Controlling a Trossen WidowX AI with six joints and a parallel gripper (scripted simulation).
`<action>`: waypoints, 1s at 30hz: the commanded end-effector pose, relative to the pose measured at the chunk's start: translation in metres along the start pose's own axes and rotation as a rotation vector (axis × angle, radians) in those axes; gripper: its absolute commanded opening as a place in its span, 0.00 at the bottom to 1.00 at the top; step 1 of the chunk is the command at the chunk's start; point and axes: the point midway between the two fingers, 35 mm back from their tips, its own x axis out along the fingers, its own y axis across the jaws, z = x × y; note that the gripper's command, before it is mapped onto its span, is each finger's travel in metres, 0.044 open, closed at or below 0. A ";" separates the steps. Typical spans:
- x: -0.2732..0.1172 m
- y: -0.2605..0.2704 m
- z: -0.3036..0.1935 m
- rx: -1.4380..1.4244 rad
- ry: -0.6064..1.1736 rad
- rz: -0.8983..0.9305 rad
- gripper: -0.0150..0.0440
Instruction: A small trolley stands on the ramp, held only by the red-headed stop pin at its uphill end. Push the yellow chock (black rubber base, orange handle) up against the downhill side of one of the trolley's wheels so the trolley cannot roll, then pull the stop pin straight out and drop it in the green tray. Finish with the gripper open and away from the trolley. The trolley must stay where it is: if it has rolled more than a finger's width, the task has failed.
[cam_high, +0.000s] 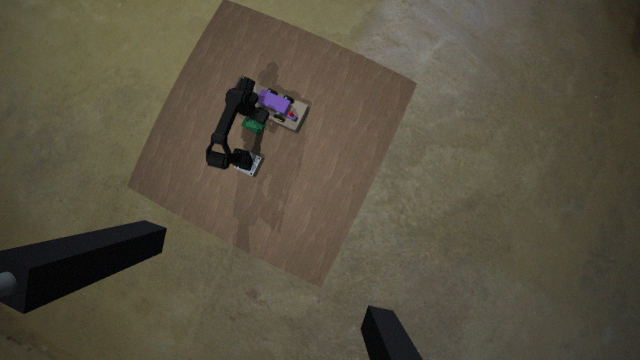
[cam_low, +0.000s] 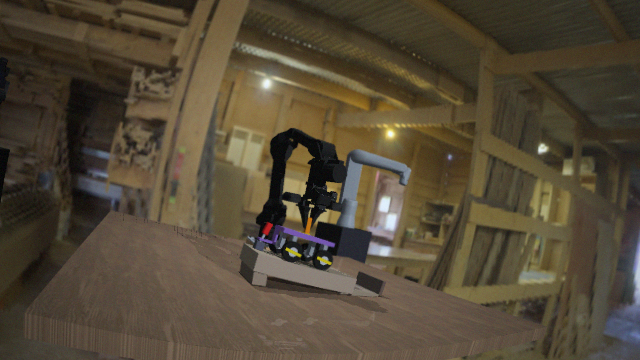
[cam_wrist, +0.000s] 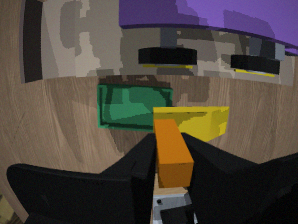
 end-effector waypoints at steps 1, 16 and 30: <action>0.002 0.015 0.004 0.004 0.000 -0.004 0.25; 0.007 0.075 0.015 0.004 0.000 0.002 0.25; 0.010 0.106 0.021 0.005 0.000 -0.105 0.25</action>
